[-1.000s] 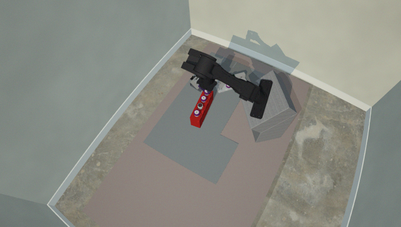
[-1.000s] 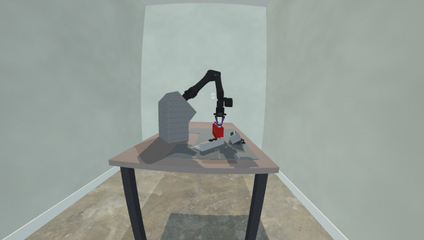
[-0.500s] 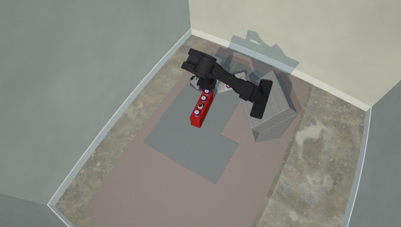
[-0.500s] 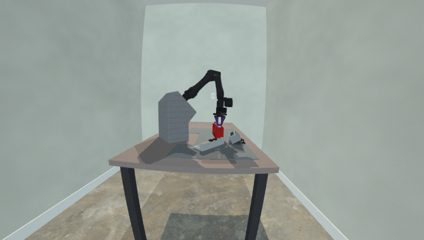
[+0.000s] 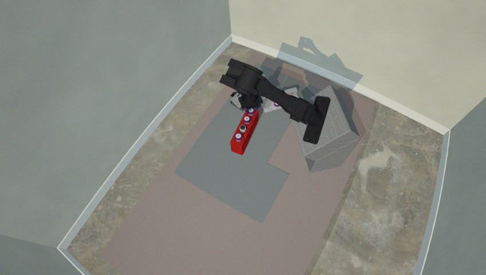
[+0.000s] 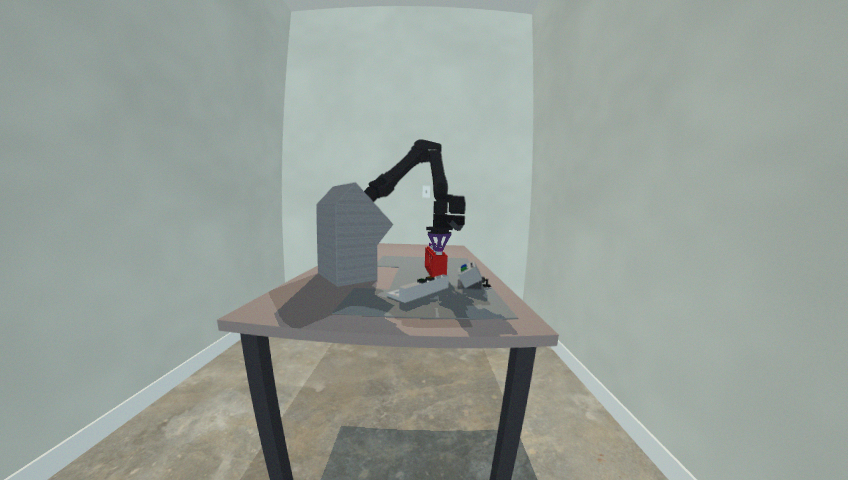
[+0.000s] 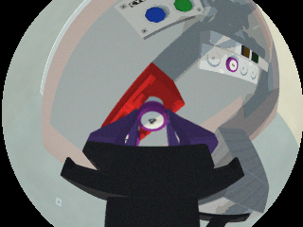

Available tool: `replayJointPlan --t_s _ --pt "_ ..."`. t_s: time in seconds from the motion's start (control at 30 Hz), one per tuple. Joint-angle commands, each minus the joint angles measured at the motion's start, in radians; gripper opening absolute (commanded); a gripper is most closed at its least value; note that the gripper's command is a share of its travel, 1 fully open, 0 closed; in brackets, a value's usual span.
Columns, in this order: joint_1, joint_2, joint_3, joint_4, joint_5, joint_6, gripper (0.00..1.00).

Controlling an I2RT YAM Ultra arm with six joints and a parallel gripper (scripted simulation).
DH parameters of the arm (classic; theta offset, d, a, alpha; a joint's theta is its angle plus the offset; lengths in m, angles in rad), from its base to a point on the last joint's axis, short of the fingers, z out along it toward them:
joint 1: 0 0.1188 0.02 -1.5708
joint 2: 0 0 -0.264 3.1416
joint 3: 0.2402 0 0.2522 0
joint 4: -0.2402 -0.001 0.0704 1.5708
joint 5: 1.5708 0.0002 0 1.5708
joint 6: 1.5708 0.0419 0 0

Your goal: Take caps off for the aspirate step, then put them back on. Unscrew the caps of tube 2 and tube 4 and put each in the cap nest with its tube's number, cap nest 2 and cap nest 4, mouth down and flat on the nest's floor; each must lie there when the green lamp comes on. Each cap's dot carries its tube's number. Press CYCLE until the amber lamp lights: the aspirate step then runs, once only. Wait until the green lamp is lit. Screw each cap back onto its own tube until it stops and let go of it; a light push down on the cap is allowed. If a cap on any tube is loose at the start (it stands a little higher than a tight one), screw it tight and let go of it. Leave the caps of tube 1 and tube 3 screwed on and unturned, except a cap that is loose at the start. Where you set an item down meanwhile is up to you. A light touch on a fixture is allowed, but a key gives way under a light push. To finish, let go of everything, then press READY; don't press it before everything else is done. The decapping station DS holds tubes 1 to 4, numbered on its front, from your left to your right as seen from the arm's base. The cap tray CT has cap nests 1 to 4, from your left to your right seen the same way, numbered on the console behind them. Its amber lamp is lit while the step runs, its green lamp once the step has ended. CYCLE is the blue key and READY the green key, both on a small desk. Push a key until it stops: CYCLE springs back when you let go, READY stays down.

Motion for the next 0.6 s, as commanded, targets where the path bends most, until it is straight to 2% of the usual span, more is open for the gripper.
replayJointPlan --t_s 0.0,0.2,0.27,0.57 --pt "-0.004 -0.008 0.0 -0.001 0.0 -0.25 0.0" --pt "-0.004 -0.008 0.0 -0.002 0.0 -0.55 0.0" --pt "-0.004 -0.008 0.0 -0.002 0.0 -0.55 0.0" --pt "-0.005 -0.009 0.0 -0.002 -0.001 -1.0 0.0"
